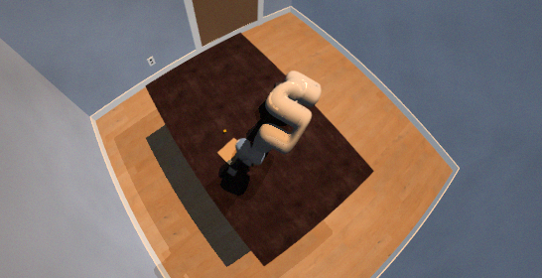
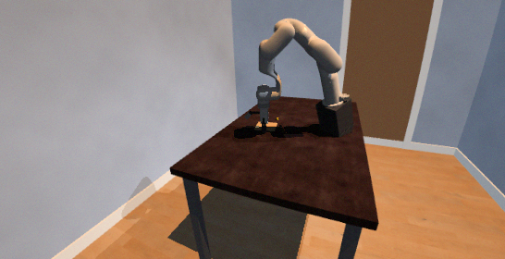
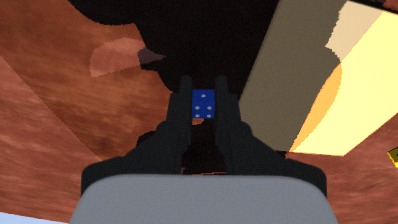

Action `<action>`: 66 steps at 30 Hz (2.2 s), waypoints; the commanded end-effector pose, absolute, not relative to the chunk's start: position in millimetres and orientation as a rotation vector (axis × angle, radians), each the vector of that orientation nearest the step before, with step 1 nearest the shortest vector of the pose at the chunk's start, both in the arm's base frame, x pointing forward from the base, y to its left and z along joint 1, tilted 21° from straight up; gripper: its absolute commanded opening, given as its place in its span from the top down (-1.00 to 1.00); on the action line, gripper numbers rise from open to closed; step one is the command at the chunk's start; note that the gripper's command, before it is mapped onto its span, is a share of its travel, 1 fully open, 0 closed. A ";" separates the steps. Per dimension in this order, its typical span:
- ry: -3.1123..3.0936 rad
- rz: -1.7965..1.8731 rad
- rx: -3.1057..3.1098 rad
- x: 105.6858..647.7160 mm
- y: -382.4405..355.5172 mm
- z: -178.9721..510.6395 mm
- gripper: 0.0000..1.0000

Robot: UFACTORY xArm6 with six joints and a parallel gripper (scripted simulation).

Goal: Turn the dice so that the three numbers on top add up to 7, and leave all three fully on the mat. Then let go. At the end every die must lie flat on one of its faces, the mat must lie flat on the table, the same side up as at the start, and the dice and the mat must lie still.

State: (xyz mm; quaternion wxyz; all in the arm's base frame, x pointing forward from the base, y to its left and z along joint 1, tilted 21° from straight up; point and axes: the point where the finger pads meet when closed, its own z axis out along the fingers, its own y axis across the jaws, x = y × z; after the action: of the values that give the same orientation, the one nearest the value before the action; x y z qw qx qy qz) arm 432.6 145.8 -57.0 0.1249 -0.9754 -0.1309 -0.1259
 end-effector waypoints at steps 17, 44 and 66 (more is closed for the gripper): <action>-0.381 -0.370 -2.842 426.5 136.8 -25.4 0.78; -0.424 -0.376 -2.839 412.5 119.4 37.9 0.78; -1.458 -0.493 -2.580 422.4 152.0 44.9 0.78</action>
State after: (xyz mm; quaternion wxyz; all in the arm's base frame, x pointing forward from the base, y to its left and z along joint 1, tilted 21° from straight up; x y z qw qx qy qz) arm 419.7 146.1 42.7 0.0743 -0.8892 -0.4254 -0.1511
